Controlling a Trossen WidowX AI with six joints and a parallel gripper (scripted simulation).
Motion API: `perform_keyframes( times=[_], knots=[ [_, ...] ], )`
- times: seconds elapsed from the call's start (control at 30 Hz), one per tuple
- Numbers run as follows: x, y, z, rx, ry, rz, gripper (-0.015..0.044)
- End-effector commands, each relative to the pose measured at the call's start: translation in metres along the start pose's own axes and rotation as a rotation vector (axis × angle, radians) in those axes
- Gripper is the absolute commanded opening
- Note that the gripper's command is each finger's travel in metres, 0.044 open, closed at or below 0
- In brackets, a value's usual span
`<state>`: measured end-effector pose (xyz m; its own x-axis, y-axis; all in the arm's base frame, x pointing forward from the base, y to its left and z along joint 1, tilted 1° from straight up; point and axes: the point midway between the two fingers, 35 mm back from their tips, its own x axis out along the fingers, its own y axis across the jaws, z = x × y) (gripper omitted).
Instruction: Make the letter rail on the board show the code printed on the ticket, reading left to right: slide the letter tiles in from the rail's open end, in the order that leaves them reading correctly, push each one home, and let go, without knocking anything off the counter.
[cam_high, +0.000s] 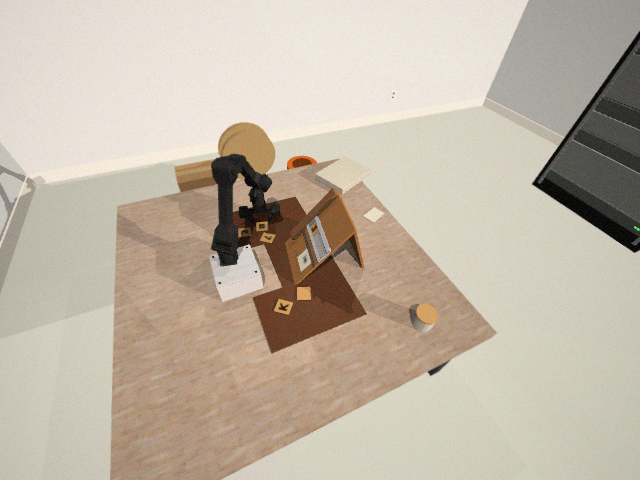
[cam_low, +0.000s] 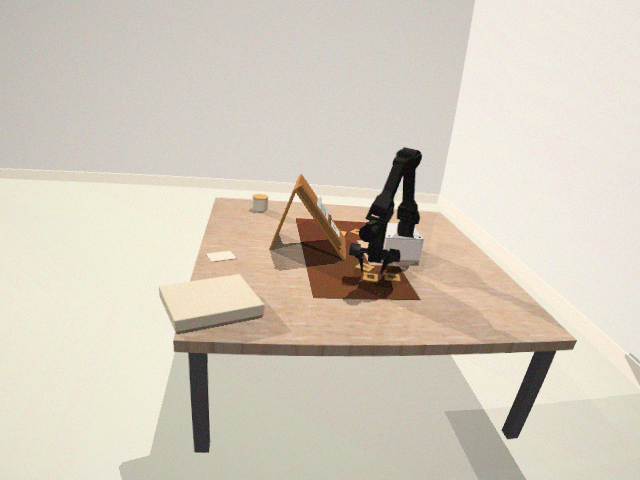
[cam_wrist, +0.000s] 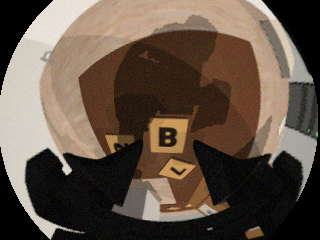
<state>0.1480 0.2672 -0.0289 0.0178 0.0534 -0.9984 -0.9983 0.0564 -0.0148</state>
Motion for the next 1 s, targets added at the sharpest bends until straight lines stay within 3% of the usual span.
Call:
perform_keyframes(
  times=[0.0, 0.97],
  knots=[
    [0.003, 0.0, -0.001, 0.004, 0.004, -0.003, 0.034],
    [0.019, 0.0, -0.001, 0.004, 0.004, -0.003, 0.034]
  ],
)
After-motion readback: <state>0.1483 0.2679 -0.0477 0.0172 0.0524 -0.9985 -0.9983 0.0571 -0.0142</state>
